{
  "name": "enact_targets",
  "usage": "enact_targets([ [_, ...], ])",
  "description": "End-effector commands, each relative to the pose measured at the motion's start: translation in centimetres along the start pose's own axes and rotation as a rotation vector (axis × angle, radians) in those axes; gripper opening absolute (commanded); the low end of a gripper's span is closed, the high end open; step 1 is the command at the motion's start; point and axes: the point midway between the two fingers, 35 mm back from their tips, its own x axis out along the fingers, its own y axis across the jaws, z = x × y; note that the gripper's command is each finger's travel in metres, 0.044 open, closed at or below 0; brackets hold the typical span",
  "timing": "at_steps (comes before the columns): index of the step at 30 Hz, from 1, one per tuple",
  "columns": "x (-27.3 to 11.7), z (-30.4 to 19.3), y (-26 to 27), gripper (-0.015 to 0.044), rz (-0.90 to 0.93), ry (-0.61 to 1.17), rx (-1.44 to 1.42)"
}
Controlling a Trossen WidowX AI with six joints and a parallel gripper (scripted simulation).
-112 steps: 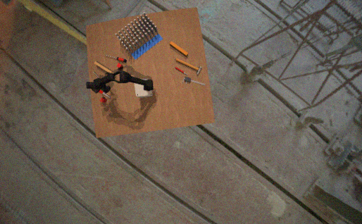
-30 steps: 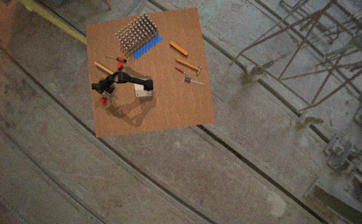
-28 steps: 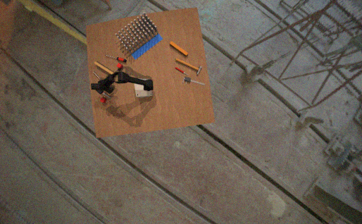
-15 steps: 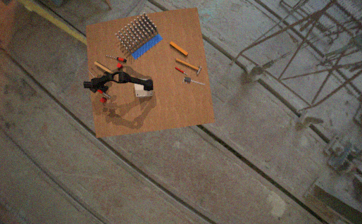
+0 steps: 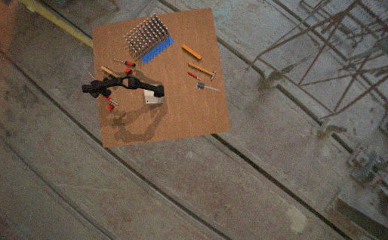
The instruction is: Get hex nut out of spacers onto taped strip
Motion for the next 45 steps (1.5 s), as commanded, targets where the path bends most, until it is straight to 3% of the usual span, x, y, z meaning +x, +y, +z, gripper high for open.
enact_targets([
  [1,-0.8,-0.4,0.0,0.0000,-0.006,0.001,0.006],
  [45,-6.6,-6.9,13.2,0.0000,-0.041,-0.042,1.369],
])
